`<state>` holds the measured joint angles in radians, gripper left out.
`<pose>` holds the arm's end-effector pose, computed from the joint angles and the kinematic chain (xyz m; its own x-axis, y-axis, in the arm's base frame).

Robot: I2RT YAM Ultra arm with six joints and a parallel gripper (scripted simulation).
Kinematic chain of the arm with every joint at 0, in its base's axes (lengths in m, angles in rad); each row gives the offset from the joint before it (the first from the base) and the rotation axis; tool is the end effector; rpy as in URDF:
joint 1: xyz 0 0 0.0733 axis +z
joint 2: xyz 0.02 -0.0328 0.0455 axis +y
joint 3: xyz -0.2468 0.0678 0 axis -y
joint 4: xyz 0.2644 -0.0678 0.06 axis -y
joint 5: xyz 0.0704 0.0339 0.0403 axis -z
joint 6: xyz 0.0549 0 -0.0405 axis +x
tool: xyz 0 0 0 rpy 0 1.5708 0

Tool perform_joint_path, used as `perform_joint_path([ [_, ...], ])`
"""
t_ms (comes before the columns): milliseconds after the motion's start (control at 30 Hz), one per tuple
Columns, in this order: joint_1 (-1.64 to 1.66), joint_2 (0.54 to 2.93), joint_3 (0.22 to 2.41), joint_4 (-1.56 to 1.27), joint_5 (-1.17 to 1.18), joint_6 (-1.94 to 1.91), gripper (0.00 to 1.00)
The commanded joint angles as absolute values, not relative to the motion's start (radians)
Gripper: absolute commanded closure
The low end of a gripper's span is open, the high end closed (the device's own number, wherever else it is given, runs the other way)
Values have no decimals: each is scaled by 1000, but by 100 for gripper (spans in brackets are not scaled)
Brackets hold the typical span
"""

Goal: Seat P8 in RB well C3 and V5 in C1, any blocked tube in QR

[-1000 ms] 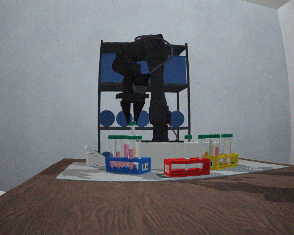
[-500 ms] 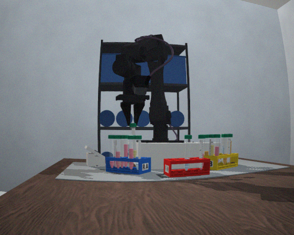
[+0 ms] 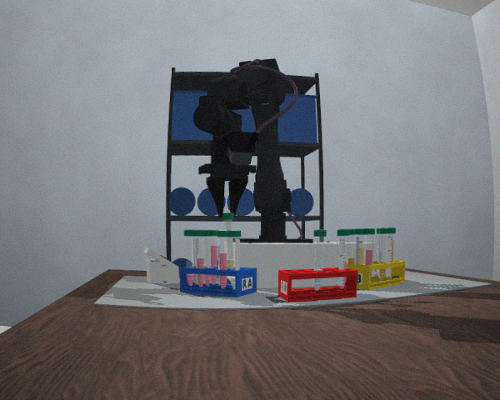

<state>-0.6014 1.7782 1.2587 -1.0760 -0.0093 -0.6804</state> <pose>0.2704 -0.1836 0.1559 -0.9968 -0.0789 0.0134 -0.0786 0.9966 0.0228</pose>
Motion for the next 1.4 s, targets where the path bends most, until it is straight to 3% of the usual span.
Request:
perform_joint_path([
  [0,-593,1794,1240,-1054,-10,-673,100],
  [1367,-581,1804,1198,-1001,-18,-665,100],
])
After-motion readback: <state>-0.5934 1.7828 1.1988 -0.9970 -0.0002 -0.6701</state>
